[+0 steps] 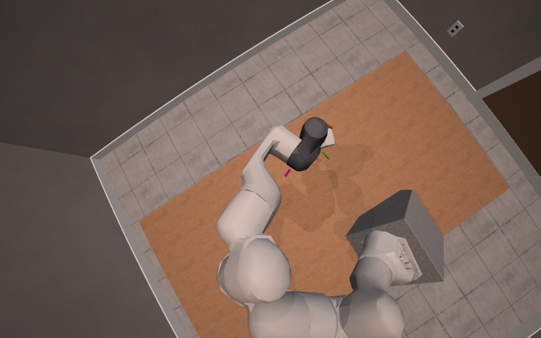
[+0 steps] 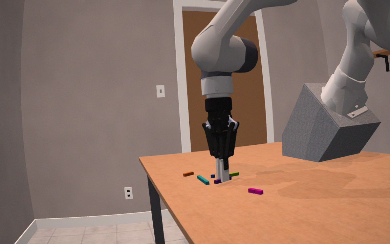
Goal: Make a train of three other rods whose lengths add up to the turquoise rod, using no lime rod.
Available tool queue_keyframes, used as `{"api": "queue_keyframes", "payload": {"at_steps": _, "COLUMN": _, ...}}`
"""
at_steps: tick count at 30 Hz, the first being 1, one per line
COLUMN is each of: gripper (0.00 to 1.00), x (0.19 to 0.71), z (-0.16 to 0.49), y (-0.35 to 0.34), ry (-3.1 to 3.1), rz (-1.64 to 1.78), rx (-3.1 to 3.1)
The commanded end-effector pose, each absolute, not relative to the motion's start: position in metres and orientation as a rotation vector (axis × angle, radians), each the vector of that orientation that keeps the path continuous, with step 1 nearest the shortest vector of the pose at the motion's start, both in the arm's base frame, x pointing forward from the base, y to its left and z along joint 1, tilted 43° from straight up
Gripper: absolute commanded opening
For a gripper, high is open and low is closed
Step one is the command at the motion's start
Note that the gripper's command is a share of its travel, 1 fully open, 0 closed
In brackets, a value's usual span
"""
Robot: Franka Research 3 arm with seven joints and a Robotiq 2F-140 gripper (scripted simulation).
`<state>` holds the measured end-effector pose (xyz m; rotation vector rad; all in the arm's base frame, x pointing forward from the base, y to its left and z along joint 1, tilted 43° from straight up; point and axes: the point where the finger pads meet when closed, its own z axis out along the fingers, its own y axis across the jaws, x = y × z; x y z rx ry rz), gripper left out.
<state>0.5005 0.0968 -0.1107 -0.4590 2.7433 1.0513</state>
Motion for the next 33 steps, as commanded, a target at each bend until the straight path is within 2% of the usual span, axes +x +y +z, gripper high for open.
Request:
{"api": "queue_keyframes", "payload": {"at_steps": 1, "gripper": 0.03, "x": 0.501, "z": -0.095, "y": 0.082, "ry": 2.742, "rz": 1.052, "rx": -0.456}}
{"api": "queue_keyframes", "payload": {"at_steps": 14, "gripper": 0.03, "x": 0.498, "z": -0.047, "y": 0.038, "ry": 2.742, "rz": 1.052, "rx": -0.456}}
{"api": "queue_keyframes", "payload": {"at_steps": 28, "gripper": 0.03, "x": 0.498, "z": -0.044, "y": 0.039, "ry": 2.717, "rz": 1.041, "rx": -0.516}}
{"api": "queue_keyframes", "payload": {"at_steps": 33, "gripper": 0.03, "x": 0.497, "z": -0.036, "y": 0.047, "ry": 2.596, "rz": 0.991, "rx": -0.769}}
